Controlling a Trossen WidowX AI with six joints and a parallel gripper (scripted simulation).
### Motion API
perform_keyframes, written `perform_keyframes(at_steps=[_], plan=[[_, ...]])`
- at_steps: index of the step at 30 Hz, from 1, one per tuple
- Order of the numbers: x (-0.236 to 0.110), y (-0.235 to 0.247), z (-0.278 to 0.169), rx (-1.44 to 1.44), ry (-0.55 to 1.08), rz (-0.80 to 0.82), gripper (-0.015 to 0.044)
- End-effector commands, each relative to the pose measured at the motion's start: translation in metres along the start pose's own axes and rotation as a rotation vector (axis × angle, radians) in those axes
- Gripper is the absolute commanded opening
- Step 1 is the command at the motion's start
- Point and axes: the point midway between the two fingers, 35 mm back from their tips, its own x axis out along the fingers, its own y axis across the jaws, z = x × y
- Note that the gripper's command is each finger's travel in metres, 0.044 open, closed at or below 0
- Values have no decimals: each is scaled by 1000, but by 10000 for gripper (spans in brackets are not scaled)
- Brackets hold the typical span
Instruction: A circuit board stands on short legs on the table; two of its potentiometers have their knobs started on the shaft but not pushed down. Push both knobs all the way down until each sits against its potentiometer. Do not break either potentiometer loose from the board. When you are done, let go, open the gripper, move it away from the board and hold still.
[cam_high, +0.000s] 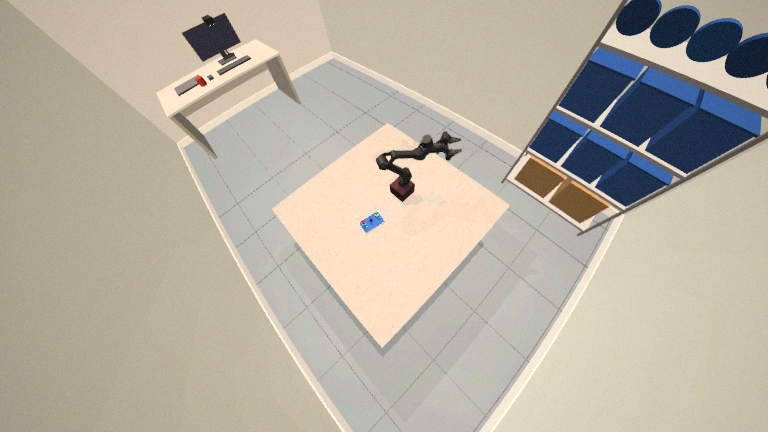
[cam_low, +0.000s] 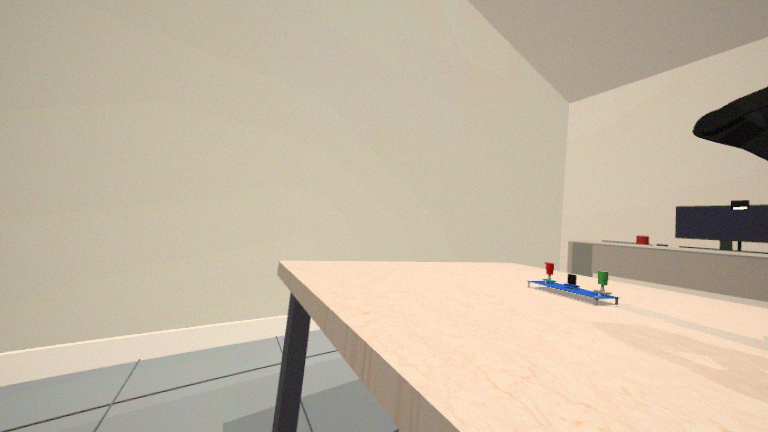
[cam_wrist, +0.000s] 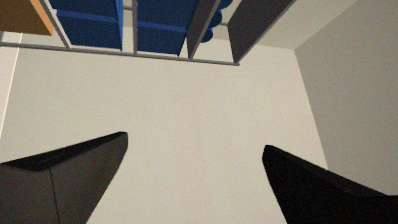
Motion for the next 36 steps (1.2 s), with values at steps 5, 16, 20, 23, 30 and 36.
perform_keyframes(at_steps=[5,16,20,23,30,36], plan=[[8,10,-15,3,45,38,269],[26,40,-71,35,203,156,0],[29,50,-94,45,269,199,0],[29,58,-112,56,321,230,0],[27,74,-154,104,443,293,0],[19,82,-190,142,546,327,0]])
